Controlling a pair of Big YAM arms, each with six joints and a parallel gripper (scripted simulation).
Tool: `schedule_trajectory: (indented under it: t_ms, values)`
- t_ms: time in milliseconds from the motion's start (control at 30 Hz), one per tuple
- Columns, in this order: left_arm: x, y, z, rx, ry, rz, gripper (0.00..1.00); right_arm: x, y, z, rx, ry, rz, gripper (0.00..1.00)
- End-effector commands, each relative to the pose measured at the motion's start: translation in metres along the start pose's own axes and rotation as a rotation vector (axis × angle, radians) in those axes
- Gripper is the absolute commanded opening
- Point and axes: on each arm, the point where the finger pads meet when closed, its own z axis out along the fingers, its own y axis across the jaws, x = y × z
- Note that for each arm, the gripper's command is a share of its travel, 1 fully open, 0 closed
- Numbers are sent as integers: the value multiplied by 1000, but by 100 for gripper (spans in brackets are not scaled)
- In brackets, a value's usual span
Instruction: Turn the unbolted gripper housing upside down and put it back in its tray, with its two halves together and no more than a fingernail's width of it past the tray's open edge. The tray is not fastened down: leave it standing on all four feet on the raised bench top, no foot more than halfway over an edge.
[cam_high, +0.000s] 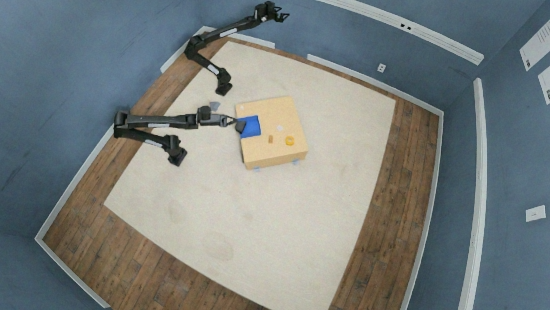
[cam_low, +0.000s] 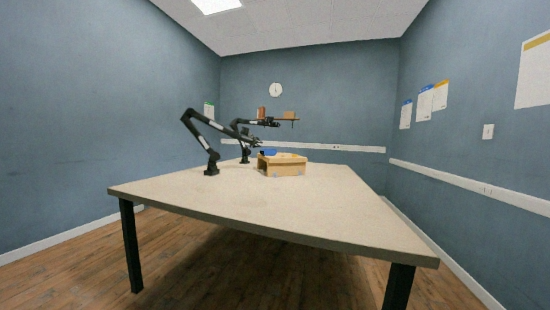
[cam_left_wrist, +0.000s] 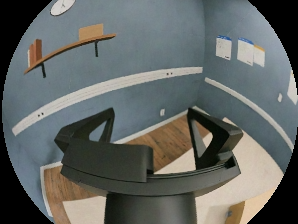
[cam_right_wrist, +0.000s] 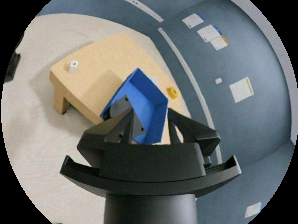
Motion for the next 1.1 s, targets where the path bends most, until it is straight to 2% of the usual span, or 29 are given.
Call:
schedule_trajectory:
  t_ms: [0,200,533,567,1067]
  values:
    - [-18,1,1,-1,-36,-17,100,-19,-17,2,71,-62,-94,45]
    - [-18,1,1,-1,-36,-17,100,-11,-2,-1,81,-78,-194,45]
    - [-18,1,1,-1,-36,-17,100,-2,-7,-5,144,-75,-315,45]
    - [-18,1,1,-1,-36,-17,100,-12,-12,-4,156,-100,-322,45]
    - [-18,1,1,-1,-36,-17,100,0,0,-16,232,-106,-545,45]
